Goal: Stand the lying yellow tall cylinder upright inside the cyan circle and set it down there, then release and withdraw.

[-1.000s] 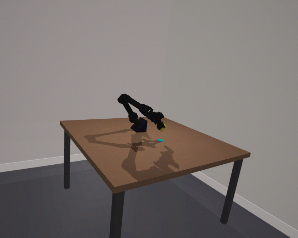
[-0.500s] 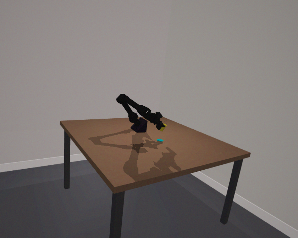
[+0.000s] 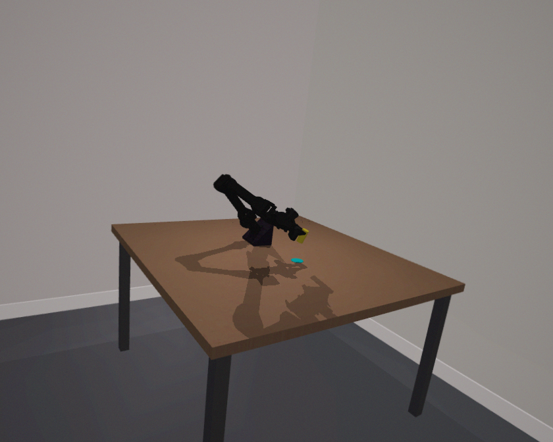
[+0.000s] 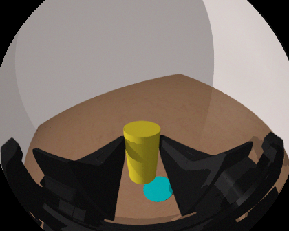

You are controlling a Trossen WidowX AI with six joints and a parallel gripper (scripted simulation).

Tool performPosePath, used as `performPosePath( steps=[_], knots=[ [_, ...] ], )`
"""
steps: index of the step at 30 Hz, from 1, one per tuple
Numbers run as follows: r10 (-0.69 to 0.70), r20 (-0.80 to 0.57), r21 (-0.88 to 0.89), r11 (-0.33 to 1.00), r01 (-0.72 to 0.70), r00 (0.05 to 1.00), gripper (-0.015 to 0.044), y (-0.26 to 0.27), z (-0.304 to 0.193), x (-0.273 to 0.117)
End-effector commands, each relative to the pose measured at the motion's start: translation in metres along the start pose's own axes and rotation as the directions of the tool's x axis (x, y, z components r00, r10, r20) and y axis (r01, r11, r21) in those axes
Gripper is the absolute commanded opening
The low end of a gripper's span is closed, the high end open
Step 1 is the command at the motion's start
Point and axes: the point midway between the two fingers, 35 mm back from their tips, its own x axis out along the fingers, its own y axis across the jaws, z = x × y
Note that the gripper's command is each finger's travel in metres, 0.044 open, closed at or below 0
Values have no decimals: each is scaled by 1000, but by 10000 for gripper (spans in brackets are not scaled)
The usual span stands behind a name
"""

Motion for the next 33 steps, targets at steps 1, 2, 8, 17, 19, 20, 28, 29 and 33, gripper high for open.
performPosePath(
  steps=[1, 2, 8, 17, 19, 20, 28, 29, 33],
  knots=[
    [-9, 39, -20, 1000, 10, 999, 105, 0, 3, -3],
    [-11, 46, -23, 1000, 12, 999, 105, 0, 3, -3],
    [-25, 88, -42, 999, 29, 996, 105, 0, 3, -7],
    [-46, 149, -70, 996, 57, 988, 105, 0, 4, -12],
    [-51, 162, -76, 995, 64, 985, 105, 0, 4, -13],
    [-54, 169, -79, 995, 68, 984, 105, 0, 4, -14],
    [-73, 222, -105, 990, 98, 972, 105, 1, 5, -19],
    [-75, 228, -108, 989, 102, 971, 105, 1, 5, -20],
    [-84, 254, -121, 986, 118, 963, 105, 1, 5, -22]
  ],
)
